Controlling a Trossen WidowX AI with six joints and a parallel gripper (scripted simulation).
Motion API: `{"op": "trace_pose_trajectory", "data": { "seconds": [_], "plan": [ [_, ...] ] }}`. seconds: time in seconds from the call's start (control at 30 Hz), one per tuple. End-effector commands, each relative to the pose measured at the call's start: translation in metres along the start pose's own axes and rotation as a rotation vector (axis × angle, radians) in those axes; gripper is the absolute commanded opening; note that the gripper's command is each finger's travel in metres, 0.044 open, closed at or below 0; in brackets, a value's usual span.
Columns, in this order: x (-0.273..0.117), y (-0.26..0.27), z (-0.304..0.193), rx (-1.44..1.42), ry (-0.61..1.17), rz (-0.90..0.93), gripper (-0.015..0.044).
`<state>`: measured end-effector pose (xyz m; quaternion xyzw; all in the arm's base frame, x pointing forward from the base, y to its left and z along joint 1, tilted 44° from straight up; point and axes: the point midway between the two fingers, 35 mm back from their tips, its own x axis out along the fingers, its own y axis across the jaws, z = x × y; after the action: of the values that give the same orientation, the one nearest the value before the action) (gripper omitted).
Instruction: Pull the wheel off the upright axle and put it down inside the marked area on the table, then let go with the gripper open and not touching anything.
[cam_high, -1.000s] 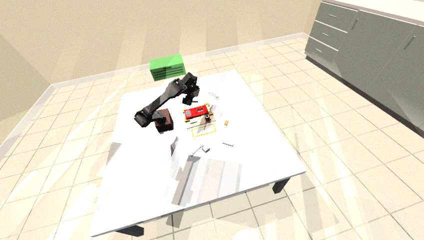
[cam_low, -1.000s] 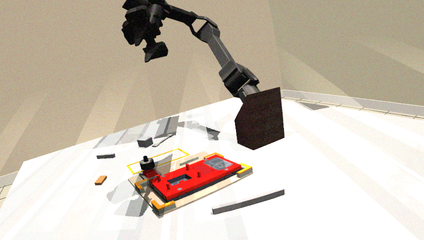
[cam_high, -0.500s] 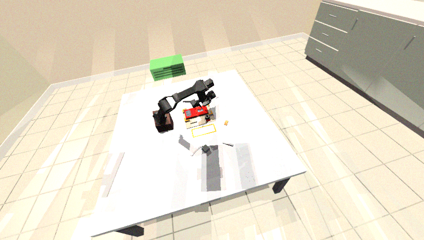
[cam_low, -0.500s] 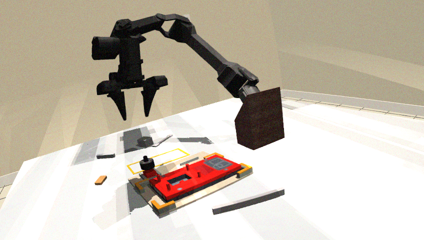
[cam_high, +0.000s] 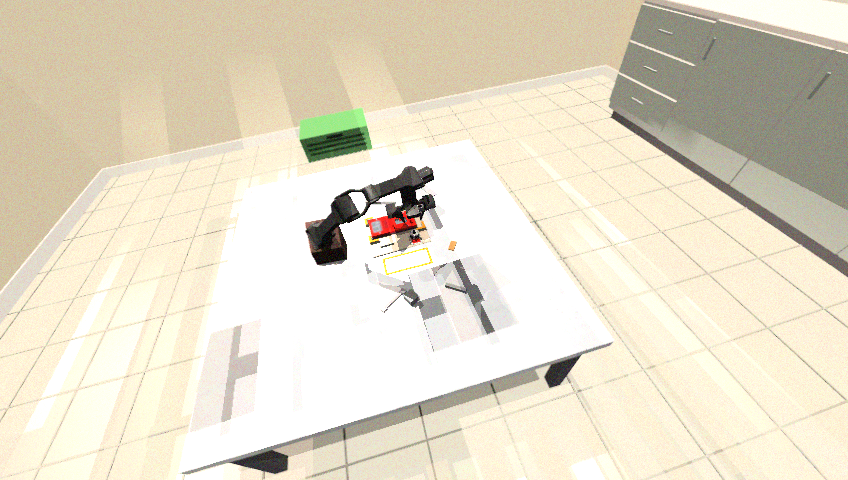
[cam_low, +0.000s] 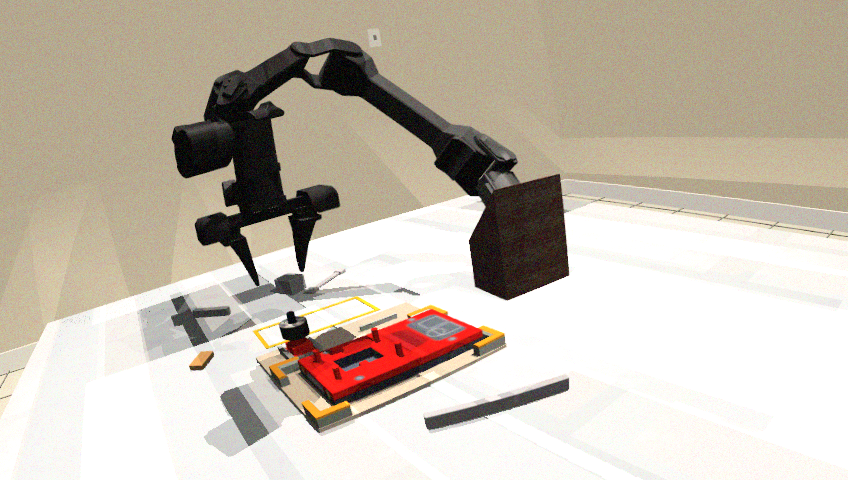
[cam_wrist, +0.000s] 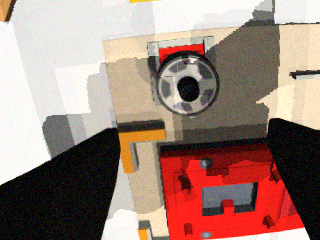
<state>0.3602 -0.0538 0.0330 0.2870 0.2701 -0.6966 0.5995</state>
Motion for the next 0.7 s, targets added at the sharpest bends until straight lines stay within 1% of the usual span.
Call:
{"op": "trace_pose_trajectory", "data": {
  "seconds": [0.0, 0.27, 0.43, 0.57, 0.67],
  "plan": [
    [0.012, 0.001, 0.001, 0.002, -0.003, -0.003, 0.0300],
    [0.067, -0.001, 0.002, 0.002, -0.006, -0.003, 0.0300],
    [0.074, -0.002, 0.001, 0.002, -0.006, -0.003, 0.0300],
    [0.071, -0.002, 0.002, 0.007, -0.003, -0.009, 0.0195],
    [0.071, -0.002, 0.002, 0.007, -0.003, -0.009, 0.0175]
  ]
}}
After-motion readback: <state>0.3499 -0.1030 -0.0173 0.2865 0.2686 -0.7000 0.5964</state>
